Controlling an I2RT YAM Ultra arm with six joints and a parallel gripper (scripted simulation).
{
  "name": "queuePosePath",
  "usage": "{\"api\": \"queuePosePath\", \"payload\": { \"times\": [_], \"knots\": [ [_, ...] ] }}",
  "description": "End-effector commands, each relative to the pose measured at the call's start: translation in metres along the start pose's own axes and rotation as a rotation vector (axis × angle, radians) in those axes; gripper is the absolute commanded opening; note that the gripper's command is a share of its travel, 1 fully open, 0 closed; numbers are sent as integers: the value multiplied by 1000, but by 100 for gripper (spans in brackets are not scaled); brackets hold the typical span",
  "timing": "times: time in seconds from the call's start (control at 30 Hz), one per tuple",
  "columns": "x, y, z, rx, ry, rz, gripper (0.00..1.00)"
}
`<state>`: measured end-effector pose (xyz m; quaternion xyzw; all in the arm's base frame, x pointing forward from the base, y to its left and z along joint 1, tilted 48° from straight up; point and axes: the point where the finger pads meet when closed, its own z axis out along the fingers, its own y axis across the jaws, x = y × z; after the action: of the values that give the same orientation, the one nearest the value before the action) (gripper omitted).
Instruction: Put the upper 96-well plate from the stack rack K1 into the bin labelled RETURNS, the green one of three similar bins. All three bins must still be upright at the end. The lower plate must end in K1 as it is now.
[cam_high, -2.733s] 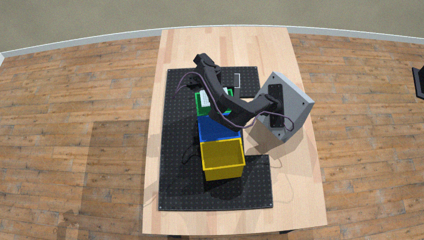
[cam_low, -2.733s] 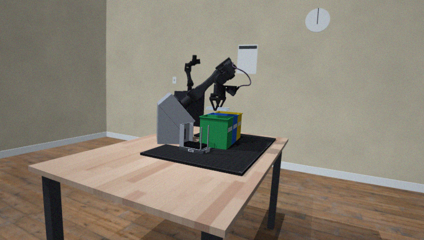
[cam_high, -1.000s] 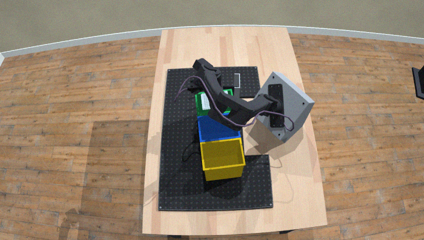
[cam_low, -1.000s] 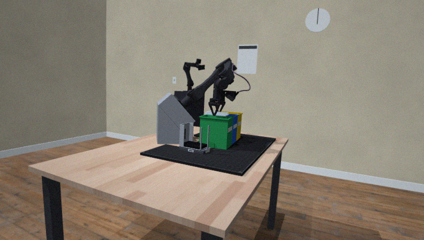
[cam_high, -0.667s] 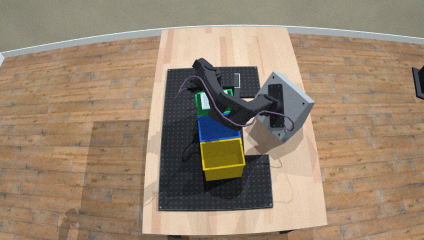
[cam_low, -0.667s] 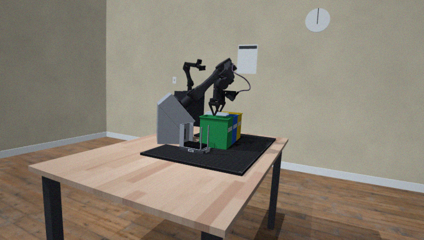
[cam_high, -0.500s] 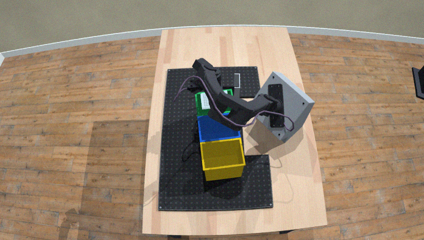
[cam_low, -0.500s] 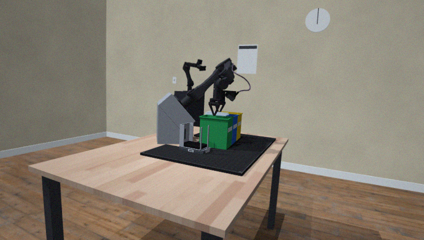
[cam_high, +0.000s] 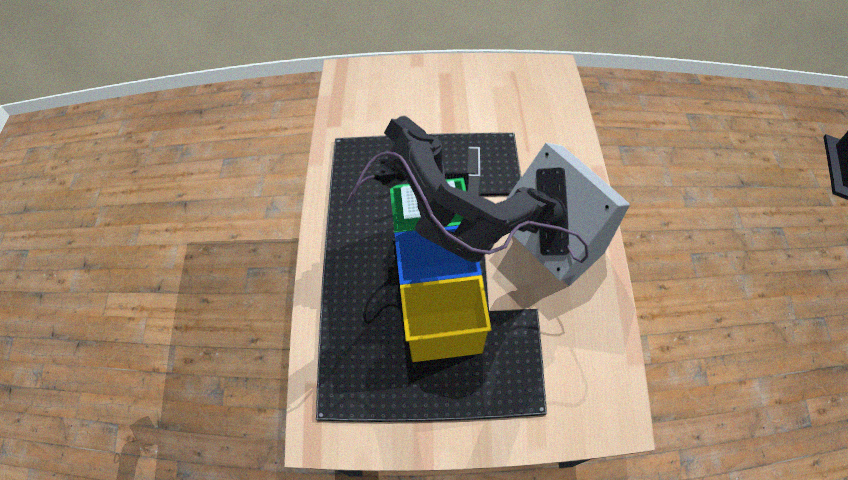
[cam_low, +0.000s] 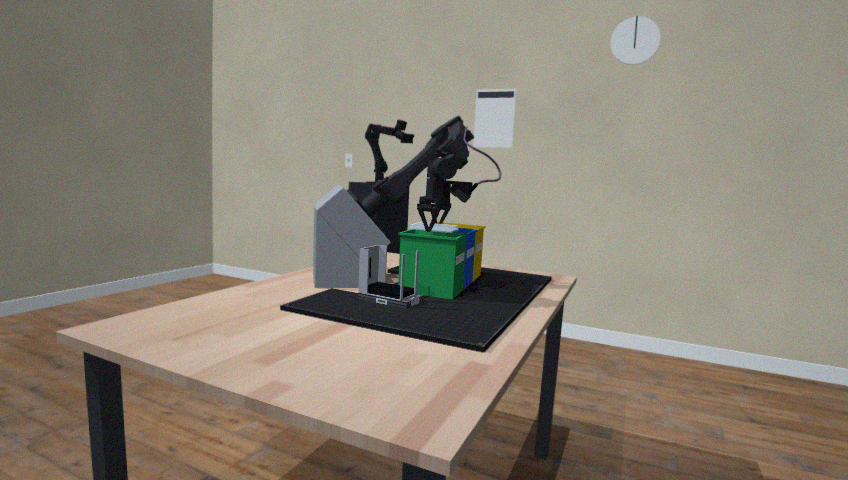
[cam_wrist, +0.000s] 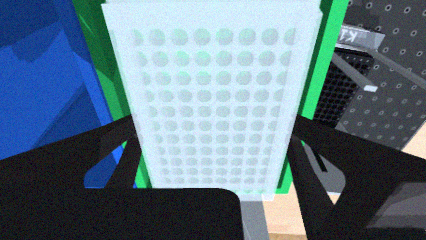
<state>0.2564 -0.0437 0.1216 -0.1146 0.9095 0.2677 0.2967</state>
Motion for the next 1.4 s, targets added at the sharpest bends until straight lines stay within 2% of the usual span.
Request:
{"api": "queuePosePath", "payload": {
  "times": [0.0, 0.87, 1.1, 1.13, 1.27, 1.37],
  "knots": [
    [-14, -5, -11, 41, -48, -38, 0],
    [-4, 3, -1, 13, -29, -21, 0],
    [-4, 3, 2, 14, -30, -19, 0],
    [-14, -4, -6, 44, -51, -35, 0],
    [-5, 3, 6, 14, -27, -21, 0],
    [-4, 0, 6, 23, -31, -12, 0]
  ]
}}
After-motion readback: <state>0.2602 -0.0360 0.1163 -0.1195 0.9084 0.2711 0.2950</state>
